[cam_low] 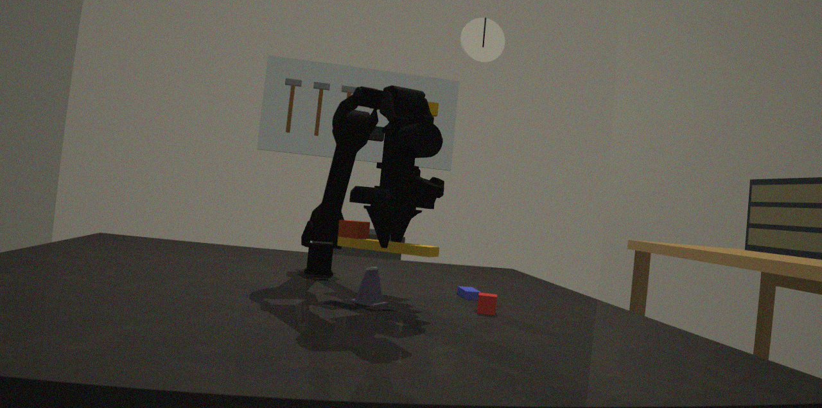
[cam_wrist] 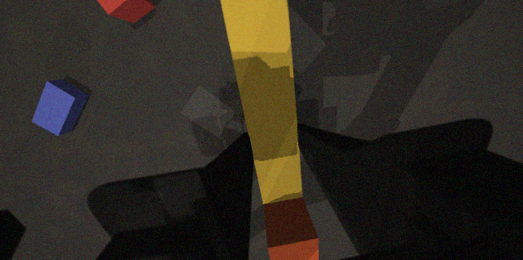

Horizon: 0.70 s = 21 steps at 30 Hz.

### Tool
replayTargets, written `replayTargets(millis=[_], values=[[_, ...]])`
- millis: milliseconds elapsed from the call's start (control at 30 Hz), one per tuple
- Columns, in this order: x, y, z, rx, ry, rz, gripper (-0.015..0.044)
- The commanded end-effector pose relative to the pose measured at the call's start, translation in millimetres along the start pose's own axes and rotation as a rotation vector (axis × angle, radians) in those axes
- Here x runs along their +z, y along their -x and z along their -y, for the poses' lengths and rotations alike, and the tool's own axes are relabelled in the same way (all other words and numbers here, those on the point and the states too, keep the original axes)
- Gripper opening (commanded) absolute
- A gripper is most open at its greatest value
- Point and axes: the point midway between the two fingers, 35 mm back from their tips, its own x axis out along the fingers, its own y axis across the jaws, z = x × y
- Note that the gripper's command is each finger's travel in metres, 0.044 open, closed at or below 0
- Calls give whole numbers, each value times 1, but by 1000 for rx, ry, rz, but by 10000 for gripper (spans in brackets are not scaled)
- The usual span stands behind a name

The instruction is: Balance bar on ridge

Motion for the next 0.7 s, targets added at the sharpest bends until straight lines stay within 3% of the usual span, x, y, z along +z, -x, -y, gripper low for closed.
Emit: replayTargets(millis=[0,667], values=[[0,-5,1,-6,-4,1,0],[-2,-26,2,-7,-5,1,0]])
